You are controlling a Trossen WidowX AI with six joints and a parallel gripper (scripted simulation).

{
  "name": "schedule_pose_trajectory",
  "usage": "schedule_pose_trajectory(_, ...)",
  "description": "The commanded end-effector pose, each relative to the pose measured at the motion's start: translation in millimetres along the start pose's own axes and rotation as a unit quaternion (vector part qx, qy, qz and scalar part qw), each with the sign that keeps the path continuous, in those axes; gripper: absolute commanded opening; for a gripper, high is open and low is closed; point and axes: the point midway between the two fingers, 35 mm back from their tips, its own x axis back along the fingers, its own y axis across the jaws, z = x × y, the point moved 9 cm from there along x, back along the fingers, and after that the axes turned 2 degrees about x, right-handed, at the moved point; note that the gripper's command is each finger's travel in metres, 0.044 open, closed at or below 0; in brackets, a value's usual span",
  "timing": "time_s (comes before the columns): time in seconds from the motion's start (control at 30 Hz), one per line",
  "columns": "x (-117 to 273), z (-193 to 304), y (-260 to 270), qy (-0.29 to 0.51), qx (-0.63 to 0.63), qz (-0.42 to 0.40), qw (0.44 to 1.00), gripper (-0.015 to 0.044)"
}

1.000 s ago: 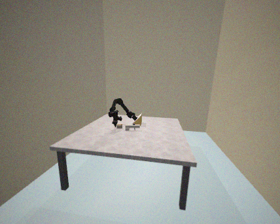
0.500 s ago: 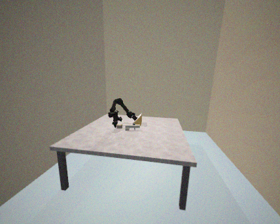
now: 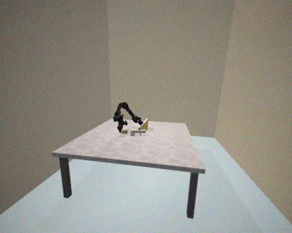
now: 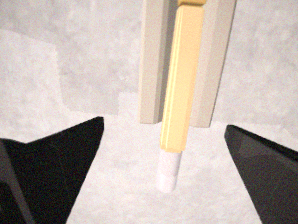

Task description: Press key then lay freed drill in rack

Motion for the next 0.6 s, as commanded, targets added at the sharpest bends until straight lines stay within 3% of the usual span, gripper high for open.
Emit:
schedule_pose_trajectory(0.0,18.2,0.2,0.1,0.003,-0.003,0.003,1.000,0.0440)
schedule_pose_trajectory(0.47,67.9,1.6,-0.8,0.002,-0.002,0.003,1.000,0.0440)
schedule_pose_trajectory(0.57,60.7,-0.7,-1.5,0.000,0.001,0.004,1.000,0.0440)
